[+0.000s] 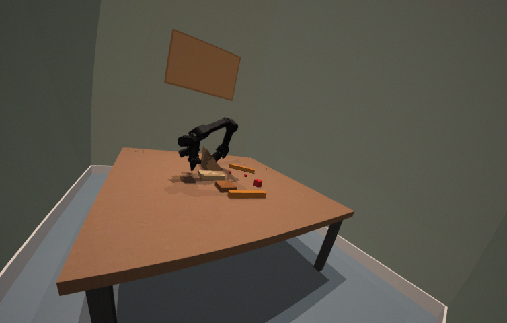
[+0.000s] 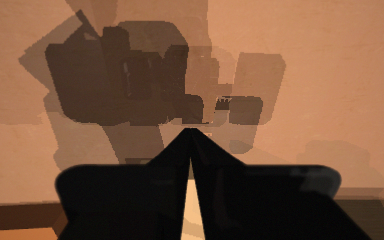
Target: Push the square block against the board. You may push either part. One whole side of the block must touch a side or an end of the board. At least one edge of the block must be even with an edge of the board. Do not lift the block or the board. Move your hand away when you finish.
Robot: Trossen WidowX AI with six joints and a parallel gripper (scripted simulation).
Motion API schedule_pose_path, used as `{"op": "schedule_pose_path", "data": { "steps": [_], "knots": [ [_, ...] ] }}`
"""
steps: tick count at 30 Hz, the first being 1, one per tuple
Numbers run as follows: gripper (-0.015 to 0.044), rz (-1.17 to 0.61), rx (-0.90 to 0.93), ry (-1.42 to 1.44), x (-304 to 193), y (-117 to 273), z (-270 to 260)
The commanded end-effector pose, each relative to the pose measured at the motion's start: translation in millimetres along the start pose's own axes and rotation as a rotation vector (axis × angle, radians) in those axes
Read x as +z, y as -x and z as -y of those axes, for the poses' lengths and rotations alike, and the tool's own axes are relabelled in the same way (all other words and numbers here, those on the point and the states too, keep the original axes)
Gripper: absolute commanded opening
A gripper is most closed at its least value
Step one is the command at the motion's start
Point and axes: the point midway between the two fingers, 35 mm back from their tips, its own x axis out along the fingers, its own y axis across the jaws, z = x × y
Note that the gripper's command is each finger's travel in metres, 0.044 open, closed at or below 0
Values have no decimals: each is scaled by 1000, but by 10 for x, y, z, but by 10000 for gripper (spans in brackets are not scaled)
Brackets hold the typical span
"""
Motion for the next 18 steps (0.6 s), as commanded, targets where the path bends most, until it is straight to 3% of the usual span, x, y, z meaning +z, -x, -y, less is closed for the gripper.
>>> {"op": "schedule_pose_path", "data": {
  "steps": [1, 5, 18],
  "knots": [
    [0, 17, 7, 13, 6, 204, -26],
    [0, 23, 22, 30, 13, 188, -42],
    [0, 32, 14, 471, -344, 259, -153]
  ]
}}
